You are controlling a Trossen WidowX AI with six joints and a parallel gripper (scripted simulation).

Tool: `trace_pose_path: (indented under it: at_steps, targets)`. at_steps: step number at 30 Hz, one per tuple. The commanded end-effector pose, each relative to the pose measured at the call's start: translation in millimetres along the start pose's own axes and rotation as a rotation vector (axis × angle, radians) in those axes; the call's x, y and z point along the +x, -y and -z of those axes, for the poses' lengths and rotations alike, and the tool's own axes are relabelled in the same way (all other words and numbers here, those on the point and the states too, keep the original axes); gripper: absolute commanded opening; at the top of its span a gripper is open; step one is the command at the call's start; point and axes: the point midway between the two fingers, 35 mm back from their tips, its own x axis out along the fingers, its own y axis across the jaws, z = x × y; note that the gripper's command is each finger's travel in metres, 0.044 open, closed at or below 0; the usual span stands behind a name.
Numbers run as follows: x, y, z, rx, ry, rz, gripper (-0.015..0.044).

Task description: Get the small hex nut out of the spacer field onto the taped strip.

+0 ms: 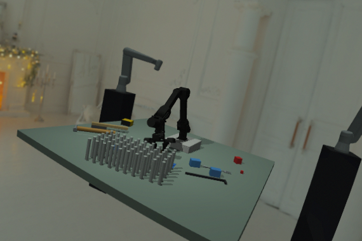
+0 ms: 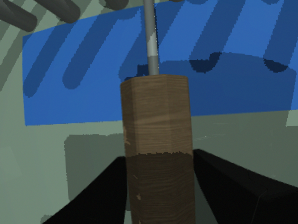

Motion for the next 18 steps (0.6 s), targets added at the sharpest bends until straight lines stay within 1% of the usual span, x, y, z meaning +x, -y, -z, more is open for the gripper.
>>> trace_pose_path:
  at_steps: [1,18]
  targets:
    - [-1.5,-0.3,2.2,0.005,0.002,0.005,0.0]
    - [-3.3,-1.7,11.4,0.005,0.0,0.005,0.0]
